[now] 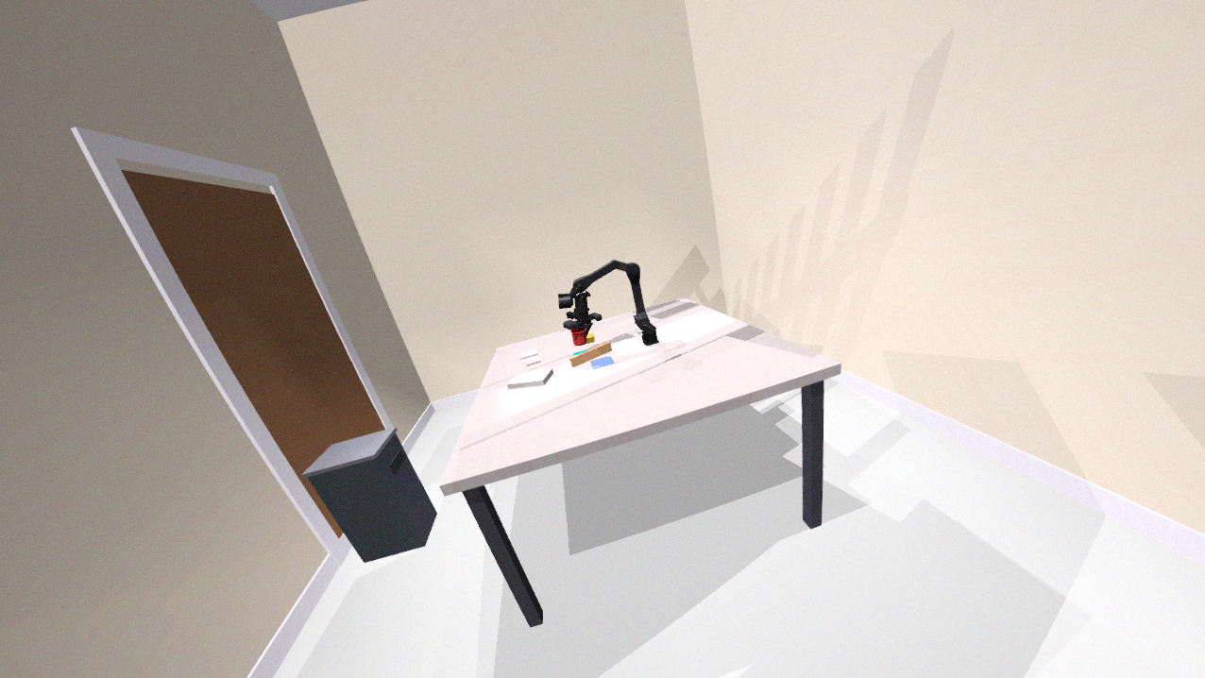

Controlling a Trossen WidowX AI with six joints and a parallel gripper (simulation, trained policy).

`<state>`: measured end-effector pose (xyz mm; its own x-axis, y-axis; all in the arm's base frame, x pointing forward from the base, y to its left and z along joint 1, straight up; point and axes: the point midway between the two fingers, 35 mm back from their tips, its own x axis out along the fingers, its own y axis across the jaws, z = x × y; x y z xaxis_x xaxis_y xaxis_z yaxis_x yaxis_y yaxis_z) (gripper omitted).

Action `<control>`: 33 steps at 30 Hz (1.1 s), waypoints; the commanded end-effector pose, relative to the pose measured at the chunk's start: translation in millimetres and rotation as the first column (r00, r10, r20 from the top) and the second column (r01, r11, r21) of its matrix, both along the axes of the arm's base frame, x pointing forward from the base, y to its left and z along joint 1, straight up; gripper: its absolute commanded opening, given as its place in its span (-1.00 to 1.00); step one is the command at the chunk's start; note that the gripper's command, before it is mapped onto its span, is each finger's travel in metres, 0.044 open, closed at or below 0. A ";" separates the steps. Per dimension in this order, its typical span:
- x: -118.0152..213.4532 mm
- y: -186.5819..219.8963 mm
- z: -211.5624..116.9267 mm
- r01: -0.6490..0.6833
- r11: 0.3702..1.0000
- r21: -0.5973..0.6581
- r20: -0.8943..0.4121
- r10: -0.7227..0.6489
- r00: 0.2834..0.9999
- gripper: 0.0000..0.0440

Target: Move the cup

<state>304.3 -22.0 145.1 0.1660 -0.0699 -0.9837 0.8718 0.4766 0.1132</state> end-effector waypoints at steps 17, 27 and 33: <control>17.7 -54.2 -29.3 0.110 0.993 -0.033 0.061 -0.108 0.992 -1.00; 11.1 -63.7 -58.4 0.142 0.989 -0.035 0.051 -0.140 0.989 -0.97; 4.9 -68.6 -72.6 0.164 0.986 -0.035 0.040 -0.163 0.986 -0.83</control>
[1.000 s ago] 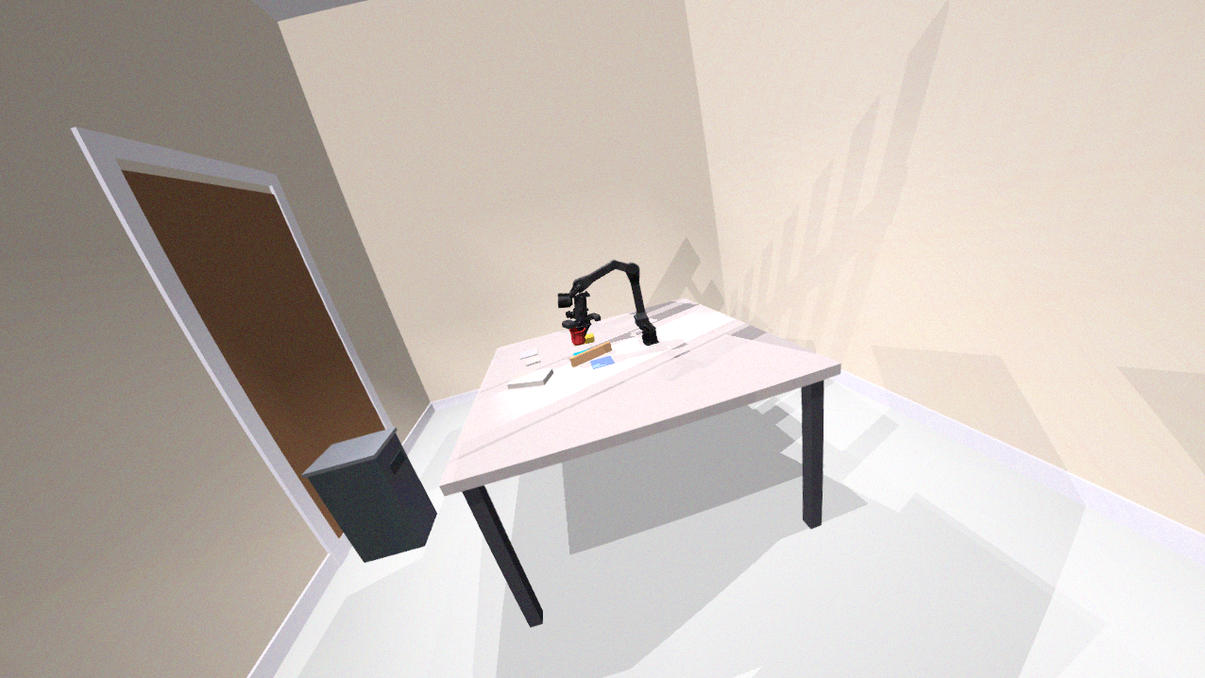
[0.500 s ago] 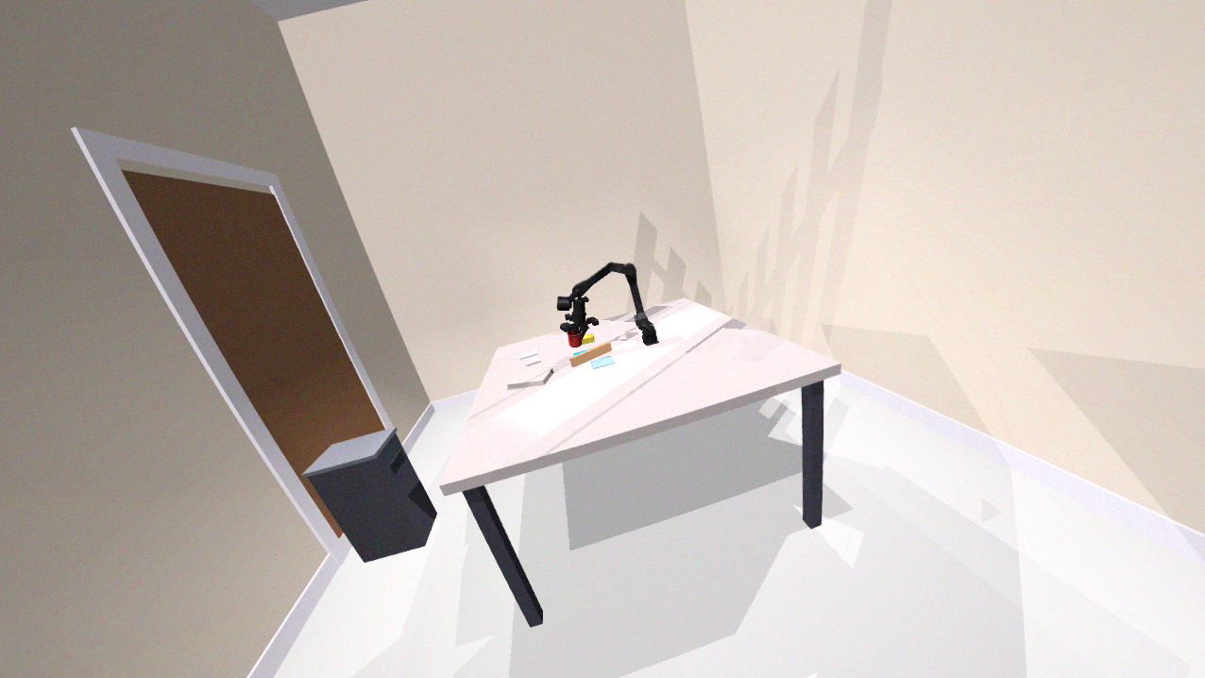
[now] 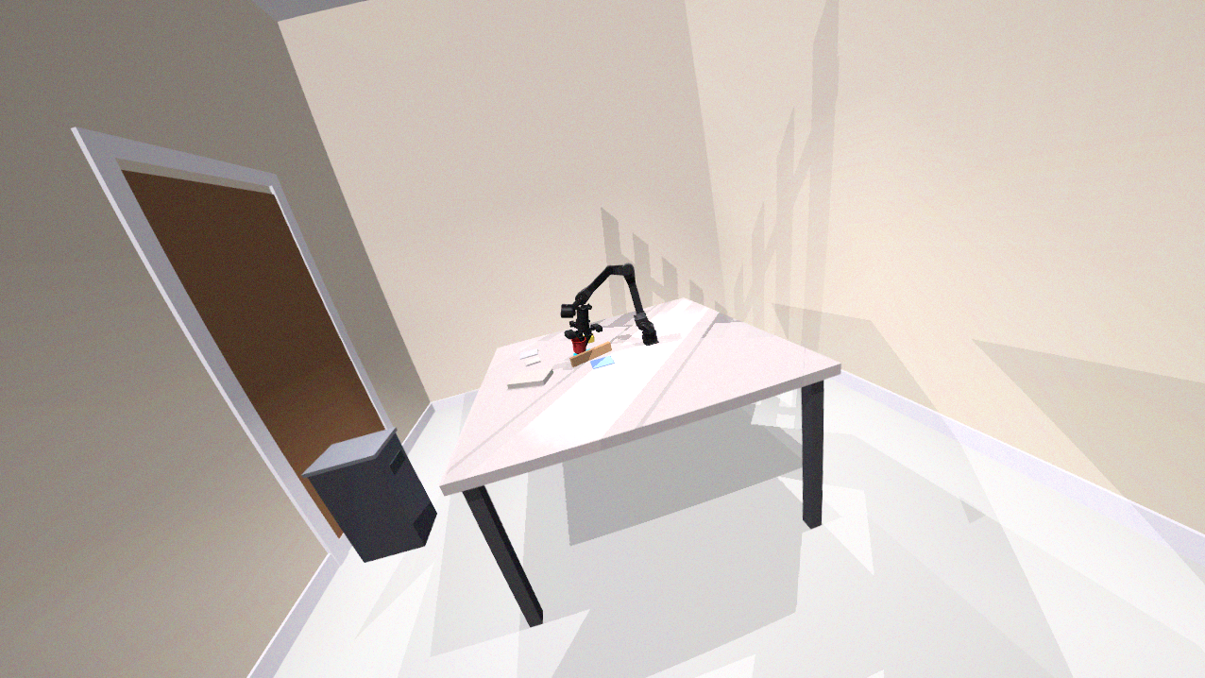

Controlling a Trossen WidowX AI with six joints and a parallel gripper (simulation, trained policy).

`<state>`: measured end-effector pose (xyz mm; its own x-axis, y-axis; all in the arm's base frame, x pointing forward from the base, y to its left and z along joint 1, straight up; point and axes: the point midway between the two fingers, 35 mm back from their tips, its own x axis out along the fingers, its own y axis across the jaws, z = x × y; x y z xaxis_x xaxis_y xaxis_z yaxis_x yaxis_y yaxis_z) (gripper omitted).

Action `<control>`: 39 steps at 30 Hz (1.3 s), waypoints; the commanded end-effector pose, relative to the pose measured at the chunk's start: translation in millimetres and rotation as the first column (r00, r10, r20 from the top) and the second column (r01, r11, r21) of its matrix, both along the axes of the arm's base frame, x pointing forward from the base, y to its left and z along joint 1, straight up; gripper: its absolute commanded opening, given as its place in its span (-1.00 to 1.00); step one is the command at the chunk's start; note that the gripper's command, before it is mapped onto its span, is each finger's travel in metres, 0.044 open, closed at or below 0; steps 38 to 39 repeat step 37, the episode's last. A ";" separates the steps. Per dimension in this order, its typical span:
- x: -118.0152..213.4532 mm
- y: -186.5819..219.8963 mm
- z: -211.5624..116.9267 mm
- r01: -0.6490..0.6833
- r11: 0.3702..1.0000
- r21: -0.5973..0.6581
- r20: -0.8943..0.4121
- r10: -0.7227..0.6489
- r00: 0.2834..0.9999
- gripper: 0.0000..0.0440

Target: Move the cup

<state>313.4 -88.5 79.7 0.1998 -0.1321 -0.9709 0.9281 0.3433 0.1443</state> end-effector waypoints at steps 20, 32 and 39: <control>-9.8 -11.1 20.5 0.050 0.998 0.031 0.114 -0.053 0.992 -0.06; -13.7 -19.0 62.9 0.070 0.997 0.024 0.210 -0.073 0.975 0.32; -14.2 -25.0 79.0 0.088 0.996 0.022 0.238 -0.091 0.967 0.80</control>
